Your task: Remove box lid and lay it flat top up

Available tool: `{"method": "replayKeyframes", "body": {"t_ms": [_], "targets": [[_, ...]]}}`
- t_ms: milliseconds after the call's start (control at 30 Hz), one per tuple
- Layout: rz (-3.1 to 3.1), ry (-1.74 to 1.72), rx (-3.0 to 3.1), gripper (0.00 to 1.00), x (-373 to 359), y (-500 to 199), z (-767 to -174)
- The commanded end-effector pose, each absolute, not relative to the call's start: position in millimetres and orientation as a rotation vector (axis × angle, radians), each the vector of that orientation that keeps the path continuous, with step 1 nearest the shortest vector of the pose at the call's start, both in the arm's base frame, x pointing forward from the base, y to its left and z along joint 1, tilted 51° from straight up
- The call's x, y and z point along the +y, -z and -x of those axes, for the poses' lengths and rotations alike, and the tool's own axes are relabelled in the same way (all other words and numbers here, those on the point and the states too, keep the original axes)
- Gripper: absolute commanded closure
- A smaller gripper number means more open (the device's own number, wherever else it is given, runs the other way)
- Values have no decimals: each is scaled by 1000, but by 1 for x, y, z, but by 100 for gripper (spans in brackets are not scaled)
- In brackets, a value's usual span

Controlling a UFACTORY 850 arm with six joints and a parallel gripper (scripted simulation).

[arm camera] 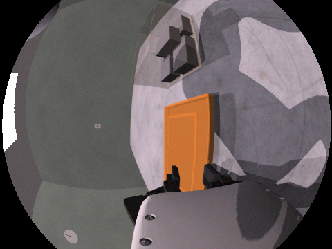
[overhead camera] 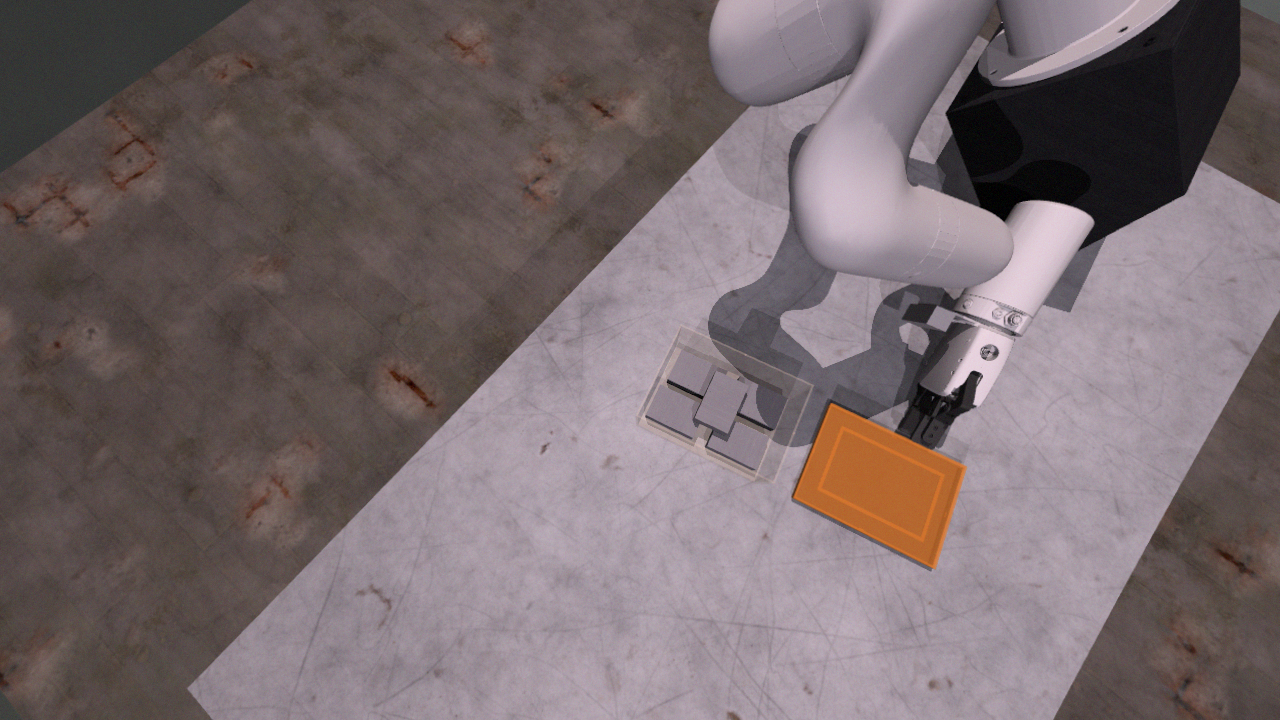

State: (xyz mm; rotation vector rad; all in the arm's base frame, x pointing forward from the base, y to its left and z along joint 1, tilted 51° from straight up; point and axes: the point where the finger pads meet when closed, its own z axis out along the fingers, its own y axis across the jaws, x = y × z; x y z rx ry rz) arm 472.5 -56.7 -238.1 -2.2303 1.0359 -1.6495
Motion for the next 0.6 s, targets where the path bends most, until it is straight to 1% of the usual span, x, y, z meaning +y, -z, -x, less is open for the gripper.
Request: {"method": "replayKeyframes", "body": {"t_ms": [0,200,233,567], "targets": [[2230,1650,1035,56,-55,237,-473],[2230,1650,1035,56,-55,237,-473],[2230,1650,1035,52,-55,237,-474],[2230,1650,1035,52,-54,236,-474]]}}
